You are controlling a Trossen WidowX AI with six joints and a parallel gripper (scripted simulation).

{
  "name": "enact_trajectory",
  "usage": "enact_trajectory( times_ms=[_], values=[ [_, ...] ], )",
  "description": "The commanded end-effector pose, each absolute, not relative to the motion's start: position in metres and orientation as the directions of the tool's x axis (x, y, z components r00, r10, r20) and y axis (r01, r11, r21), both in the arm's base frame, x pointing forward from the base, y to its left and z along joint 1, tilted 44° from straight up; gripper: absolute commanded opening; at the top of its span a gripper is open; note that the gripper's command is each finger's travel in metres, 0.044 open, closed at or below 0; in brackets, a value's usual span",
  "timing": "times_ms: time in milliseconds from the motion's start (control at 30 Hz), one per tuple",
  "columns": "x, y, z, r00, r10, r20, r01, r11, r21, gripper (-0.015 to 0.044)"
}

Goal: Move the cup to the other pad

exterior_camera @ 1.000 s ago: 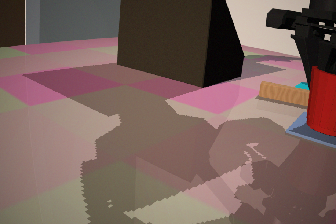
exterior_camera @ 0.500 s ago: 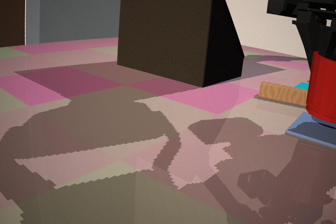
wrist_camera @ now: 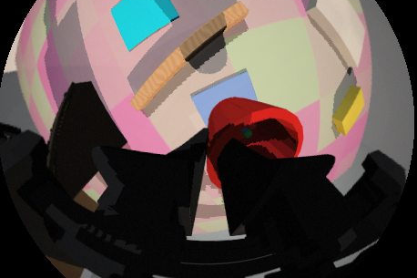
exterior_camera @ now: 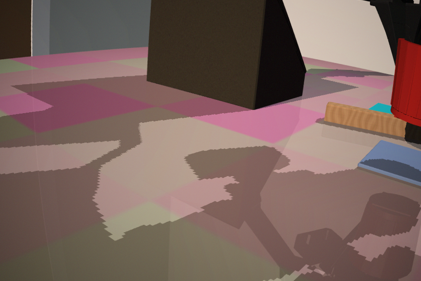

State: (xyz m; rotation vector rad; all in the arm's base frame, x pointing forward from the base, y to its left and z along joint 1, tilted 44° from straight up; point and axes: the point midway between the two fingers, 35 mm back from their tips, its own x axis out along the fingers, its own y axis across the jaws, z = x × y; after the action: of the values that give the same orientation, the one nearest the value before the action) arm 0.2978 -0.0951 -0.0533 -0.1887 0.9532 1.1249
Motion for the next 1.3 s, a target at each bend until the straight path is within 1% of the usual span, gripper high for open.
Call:
enact_trajectory(
  times_ms=[0, 367, 1267],
  values=[
    [0.298, -0.095, -0.054, 0.101, 0.679, -0.727, -0.828, 0.463, 0.317, 0.0],
    [0.297, -0.092, -0.05, 0.099, 0.679, -0.727, -0.828, 0.461, 0.318, 0.0],
    [0.289, -0.052, -0.011, 0.092, 0.682, -0.726, -0.831, 0.455, 0.321, 0.0]
  ],
)
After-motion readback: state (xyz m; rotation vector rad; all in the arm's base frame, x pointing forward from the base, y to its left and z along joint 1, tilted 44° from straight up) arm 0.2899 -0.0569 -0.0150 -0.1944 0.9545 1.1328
